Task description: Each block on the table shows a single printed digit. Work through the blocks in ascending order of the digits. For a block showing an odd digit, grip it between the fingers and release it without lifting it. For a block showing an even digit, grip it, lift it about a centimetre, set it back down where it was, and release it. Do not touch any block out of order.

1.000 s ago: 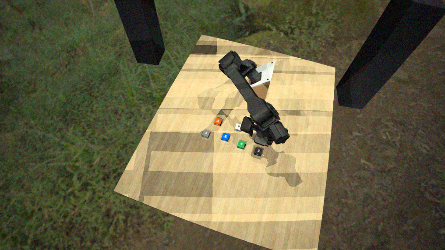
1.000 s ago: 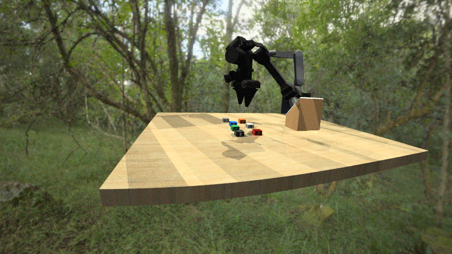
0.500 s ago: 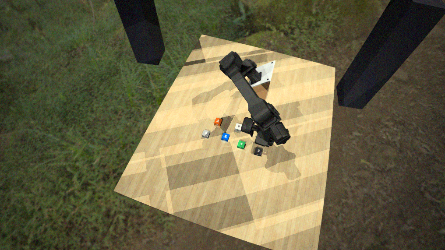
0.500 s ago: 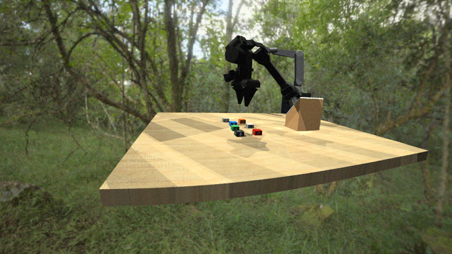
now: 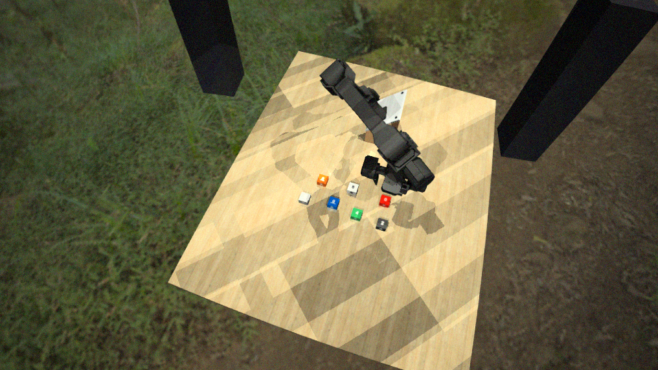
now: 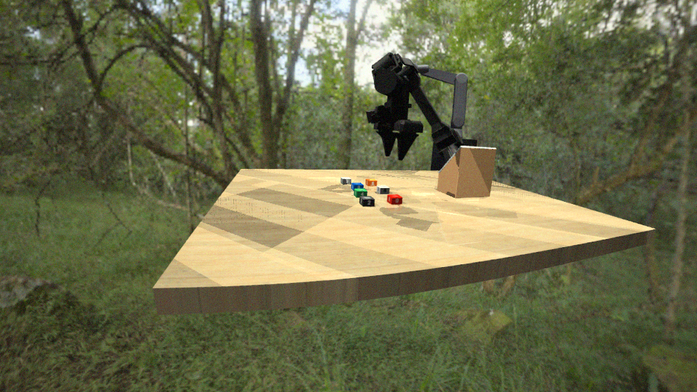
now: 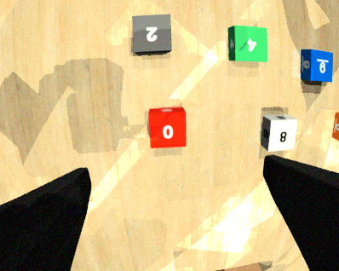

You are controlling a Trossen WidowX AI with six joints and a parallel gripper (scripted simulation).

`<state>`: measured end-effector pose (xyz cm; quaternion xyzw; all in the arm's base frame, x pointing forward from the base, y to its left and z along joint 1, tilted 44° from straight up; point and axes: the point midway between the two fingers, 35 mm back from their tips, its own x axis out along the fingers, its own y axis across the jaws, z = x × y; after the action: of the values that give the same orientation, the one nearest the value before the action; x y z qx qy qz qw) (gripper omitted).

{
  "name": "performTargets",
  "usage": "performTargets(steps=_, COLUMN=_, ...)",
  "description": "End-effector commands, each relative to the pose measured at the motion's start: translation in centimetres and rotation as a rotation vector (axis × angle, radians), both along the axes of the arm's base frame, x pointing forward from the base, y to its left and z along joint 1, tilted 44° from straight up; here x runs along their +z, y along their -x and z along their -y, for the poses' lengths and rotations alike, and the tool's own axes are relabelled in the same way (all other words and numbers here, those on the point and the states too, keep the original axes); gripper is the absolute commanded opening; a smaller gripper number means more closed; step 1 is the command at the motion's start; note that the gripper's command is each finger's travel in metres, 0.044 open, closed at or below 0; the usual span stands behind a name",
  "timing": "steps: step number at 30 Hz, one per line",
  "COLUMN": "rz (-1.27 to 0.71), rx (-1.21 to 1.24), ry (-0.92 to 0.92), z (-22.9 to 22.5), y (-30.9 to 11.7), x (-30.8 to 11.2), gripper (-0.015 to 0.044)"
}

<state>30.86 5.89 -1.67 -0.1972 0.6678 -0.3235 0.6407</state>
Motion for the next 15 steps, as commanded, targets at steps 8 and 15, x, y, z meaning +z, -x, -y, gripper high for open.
performTargets(steps=8, rz=0.004, rx=-0.012, ry=0.003, z=5.6, y=1.4, x=-5.6, gripper=0.04)
performTargets(steps=15, rz=0.004, rx=-0.012, ry=0.003, z=6.0, y=1.4, x=-6.0, gripper=0.04)
